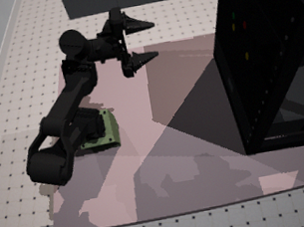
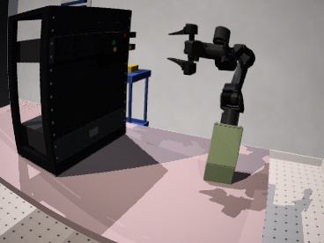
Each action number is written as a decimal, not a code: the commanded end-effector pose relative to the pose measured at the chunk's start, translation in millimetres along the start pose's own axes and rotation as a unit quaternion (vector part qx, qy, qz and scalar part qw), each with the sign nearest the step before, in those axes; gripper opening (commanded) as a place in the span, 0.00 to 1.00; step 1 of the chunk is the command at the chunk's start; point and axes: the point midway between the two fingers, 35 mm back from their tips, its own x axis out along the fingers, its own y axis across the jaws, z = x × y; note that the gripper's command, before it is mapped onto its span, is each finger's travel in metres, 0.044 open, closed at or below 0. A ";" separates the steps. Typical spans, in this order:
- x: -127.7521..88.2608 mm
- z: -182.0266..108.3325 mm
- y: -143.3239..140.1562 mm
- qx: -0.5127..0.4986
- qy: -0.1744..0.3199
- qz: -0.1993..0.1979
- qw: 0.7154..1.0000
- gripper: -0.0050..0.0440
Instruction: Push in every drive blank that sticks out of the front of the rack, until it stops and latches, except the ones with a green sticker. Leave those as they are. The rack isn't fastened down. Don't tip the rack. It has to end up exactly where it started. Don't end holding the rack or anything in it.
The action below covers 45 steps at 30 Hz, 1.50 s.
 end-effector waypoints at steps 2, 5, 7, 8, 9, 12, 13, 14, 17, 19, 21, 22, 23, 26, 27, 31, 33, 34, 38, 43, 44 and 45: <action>0.3 -0.9 -3.4 0.005 0.002 -0.001 1.000 1.00; 0.3 -0.9 -3.4 0.005 0.002 -0.001 1.000 1.00; 0.3 -0.9 -3.4 0.005 0.002 -0.001 1.000 1.00; 0.3 -0.9 -3.4 0.005 0.002 -0.001 1.000 1.00; 0.3 -0.9 -3.4 0.005 0.002 -0.001 1.000 1.00; 0.3 -0.9 -3.4 0.005 0.002 -0.001 1.000 1.00; 0.3 -0.9 -3.4 0.005 0.002 -0.001 1.000 1.00; 0.3 -0.9 -3.4 0.005 0.002 -0.001 1.000 1.00; 0.3 -0.9 -3.4 0.005 0.002 -0.001 1.000 1.00; 0.3 -0.9 -3.4 0.005 0.002 -0.001 1.000 1.00; 0.3 -0.9 -3.4 0.005 0.002 -0.001 1.000 1.00; 0.3 -0.9 -3.4 0.005 0.002 -0.001 1.000 1.00; 0.3 -0.9 -3.4 0.005 0.002 -0.001 1.000 1.00; 0.3 -0.9 -3.4 0.005 0.002 -0.001 1.000 1.00; 0.3 -0.9 -3.4 0.005 0.002 -0.001 1.000 1.00; 0.3 -0.9 -3.4 0.005 0.002 -0.001 1.000 0.10; 0.3 -0.9 -3.4 0.005 0.002 -0.001 1.000 0.10; 0.3 -0.9 -3.4 0.005 0.002 -0.001 1.000 0.10; 0.3 -0.9 -3.4 0.005 0.002 -0.001 1.000 0.10; 0.3 -0.9 -3.4 0.005 0.002 -0.001 1.000 0.10; 0.3 -0.9 -3.4 0.005 0.002 -0.001 1.000 0.10; 0.3 -0.9 -3.4 0.005 0.002 -0.001 1.000 0.10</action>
